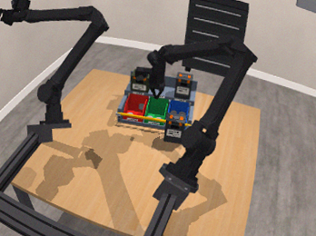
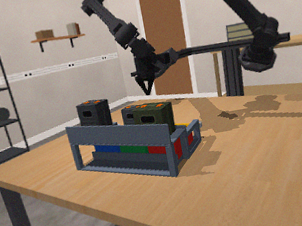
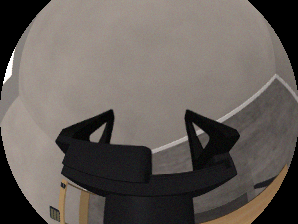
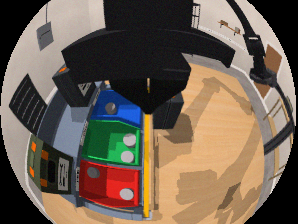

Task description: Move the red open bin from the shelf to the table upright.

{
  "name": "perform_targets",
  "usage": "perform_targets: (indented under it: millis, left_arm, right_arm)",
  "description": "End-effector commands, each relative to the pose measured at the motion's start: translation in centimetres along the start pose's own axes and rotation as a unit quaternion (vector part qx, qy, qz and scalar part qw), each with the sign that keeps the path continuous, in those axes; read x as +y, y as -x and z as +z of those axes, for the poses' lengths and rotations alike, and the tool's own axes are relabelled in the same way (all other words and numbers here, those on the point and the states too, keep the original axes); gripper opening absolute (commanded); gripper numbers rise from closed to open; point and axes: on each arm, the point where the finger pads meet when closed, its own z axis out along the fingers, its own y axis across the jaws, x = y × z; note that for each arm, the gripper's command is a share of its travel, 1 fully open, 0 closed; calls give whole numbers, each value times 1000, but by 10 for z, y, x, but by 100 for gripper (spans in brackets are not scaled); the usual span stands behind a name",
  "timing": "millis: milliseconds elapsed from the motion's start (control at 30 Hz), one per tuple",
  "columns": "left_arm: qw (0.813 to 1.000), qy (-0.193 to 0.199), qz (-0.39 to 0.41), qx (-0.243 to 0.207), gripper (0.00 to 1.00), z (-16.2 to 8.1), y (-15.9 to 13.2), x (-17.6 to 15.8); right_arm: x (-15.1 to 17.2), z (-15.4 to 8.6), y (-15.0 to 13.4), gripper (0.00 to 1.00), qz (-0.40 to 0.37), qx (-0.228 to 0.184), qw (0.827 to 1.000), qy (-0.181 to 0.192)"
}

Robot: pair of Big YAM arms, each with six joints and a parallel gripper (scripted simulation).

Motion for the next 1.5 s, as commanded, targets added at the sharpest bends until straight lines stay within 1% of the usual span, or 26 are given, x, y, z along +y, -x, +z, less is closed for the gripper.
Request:
perform_targets:
  millis: [0,100,333,533,633,700,767,833,900,933,1000,1067,1100,1233,1467]
  left_arm:
    - [1000,4,-3,-26,100,-4,40,5]
    - [1000,4,-3,-26,100,-4,40,5]
    - [1000,4,-3,-26,100,-4,40,5]
    - [1000,4,-3,-26,100,-4,40,5]
    - [1000,4,-3,-26,100,-4,40,5]
    - [1000,4,-3,-26,100,-4,40,5]
    - [1000,4,-3,-26,100,-4,40,5]
    - [1000,4,-3,-26,100,-4,40,5]
    - [1000,4,-3,-26,100,-4,40,5]
    - [1000,4,-3,-26,100,-4,40,5]
    - [1000,4,-3,-26,100,-4,40,5]
    - [1000,4,-3,-26,100,-4,40,5]
    - [1000,4,-3,-26,100,-4,40,5]
    - [1000,4,-3,-26,100,-4,40,5]
    - [1000,4,-3,-26,100,-4,40,5]
  right_arm:
    - [-15,-14,15,0,5,-7,1000,-11]
    - [-22,-23,5,0,17,-11,1000,-19]
    - [-20,-18,4,0,12,-8,1000,-15]
    - [-5,13,1,0,3,3,1000,2]
    - [-2,14,7,0,-4,0,1000,0]
    - [-9,13,3,0,4,-3,1000,-5]
    - [-8,19,-3,0,7,-1,1000,-3]
    - [-8,27,1,0,5,1,1000,0]
    - [-8,27,1,0,5,1,1000,0]
    - [-6,12,13,0,-6,-10,1000,-11]
    - [-5,17,15,0,-7,-9,1000,-10]
    - [-7,28,6,0,0,-2,1000,-4]
    - [-7,30,2,0,3,-1,1000,-3]
    - [-12,21,6,0,6,-7,1000,-12]
    - [-13,20,7,0,5,-9,1000,-13]
